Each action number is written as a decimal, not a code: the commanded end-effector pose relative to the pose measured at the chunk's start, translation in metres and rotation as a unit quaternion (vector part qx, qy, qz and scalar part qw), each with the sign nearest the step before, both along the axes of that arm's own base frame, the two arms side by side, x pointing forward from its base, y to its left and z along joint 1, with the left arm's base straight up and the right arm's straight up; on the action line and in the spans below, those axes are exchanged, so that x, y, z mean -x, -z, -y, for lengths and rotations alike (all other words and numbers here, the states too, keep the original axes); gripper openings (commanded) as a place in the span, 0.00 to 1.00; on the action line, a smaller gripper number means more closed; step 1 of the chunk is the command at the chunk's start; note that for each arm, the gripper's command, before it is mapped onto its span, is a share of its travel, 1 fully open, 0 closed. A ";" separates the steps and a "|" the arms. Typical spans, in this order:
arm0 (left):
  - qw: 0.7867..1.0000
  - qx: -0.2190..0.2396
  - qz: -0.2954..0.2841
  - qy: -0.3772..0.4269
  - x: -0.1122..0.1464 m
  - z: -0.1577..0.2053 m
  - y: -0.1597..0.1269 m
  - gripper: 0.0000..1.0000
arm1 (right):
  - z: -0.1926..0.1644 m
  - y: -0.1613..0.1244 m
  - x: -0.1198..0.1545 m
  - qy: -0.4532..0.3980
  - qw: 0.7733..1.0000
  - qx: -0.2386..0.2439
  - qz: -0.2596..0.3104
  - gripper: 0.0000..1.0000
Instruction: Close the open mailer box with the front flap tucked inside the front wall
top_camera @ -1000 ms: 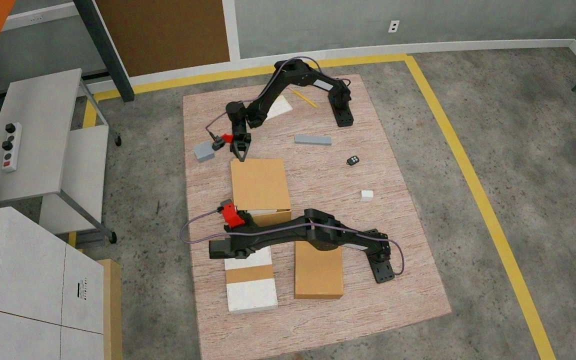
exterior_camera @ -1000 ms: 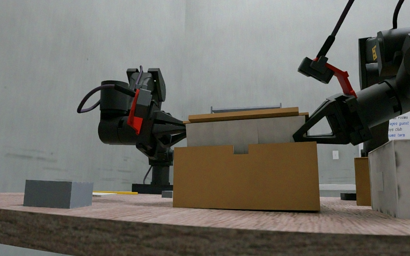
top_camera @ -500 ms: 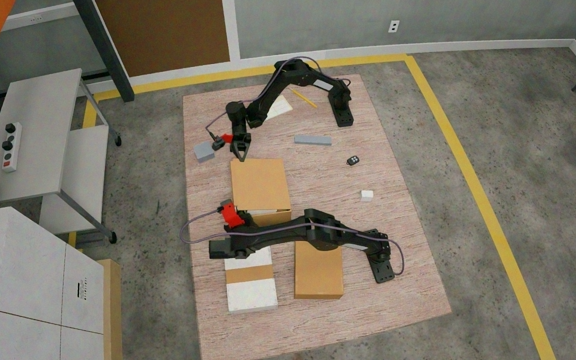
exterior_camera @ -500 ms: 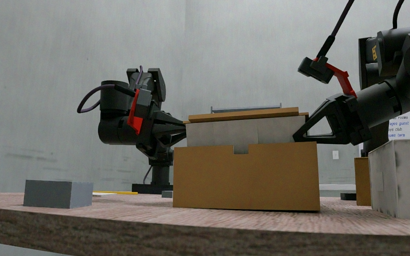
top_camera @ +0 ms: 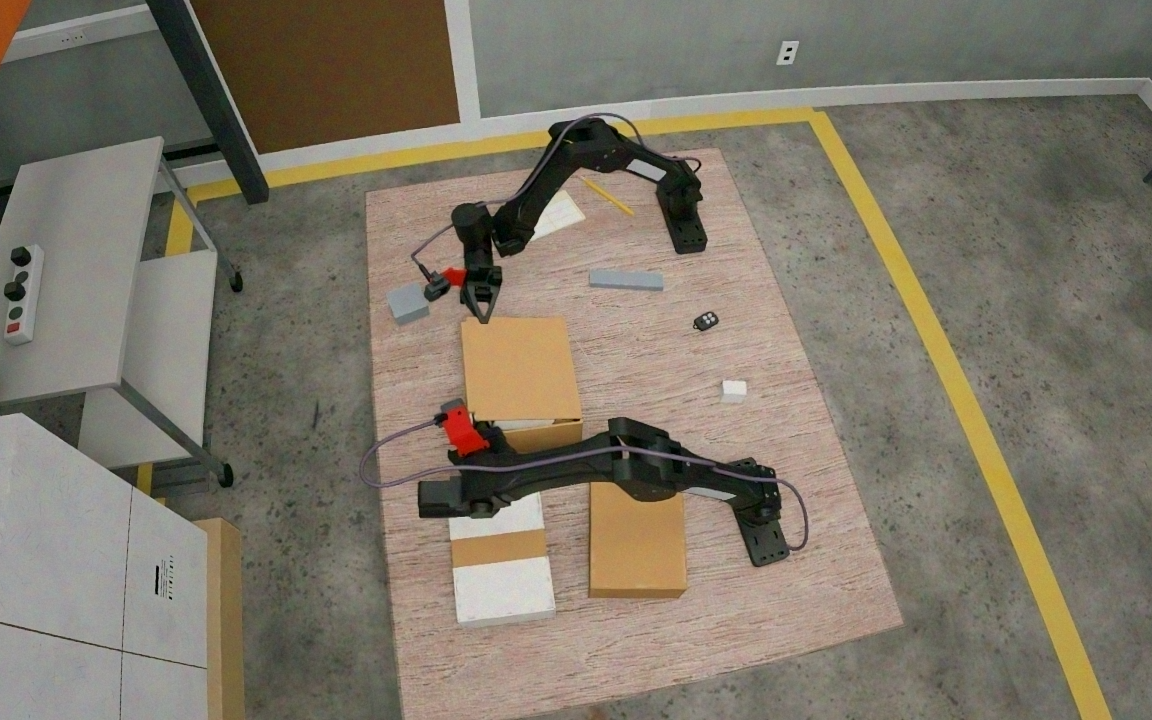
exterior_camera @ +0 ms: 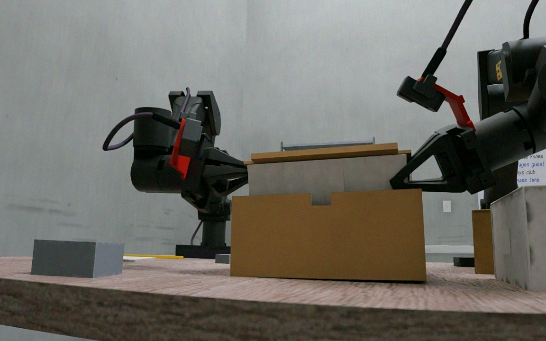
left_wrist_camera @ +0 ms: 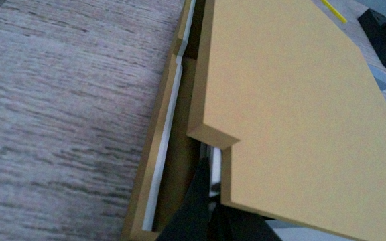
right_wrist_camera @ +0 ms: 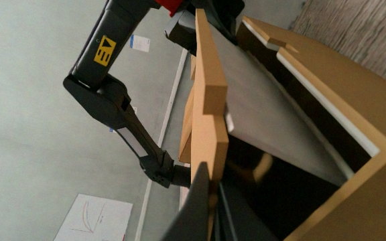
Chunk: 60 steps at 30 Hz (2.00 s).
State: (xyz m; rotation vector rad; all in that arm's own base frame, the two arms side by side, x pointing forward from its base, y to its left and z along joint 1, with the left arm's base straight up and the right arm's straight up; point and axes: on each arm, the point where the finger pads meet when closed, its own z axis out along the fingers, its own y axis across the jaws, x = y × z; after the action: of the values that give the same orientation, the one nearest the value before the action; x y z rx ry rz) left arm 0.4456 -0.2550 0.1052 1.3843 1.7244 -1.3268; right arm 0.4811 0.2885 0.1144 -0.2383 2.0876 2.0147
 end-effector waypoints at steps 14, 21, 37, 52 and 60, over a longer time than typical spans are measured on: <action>1.000 0.014 -0.003 -0.002 -0.009 -0.004 -0.006 0.20 | -0.011 0.030 0.011 -0.024 0.999 0.011 -0.023 0.01; 1.000 0.013 -0.005 -0.003 -0.010 -0.014 -0.009 0.20 | -0.011 0.028 0.011 -0.024 0.999 0.010 -0.022 0.01; 1.000 0.010 -0.002 -0.003 -0.013 -0.033 -0.016 0.20 | -0.011 0.030 0.010 -0.021 0.999 0.012 -0.026 0.01; 1.000 0.008 0.001 -0.003 -0.016 -0.049 -0.020 0.20 | -0.011 0.028 0.010 -0.021 0.999 0.012 -0.024 0.01; 1.000 0.009 0.002 -0.005 -0.019 -0.057 -0.024 0.20 | -0.011 0.029 0.010 -0.021 0.999 0.012 -0.026 0.01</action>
State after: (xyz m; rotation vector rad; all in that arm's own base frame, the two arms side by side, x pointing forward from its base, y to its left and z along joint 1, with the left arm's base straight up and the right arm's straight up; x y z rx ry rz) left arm 0.4601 -0.2017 0.1209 1.3629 1.7386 -1.3263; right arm 0.4801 0.2897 0.1032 -0.1893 2.1320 2.0352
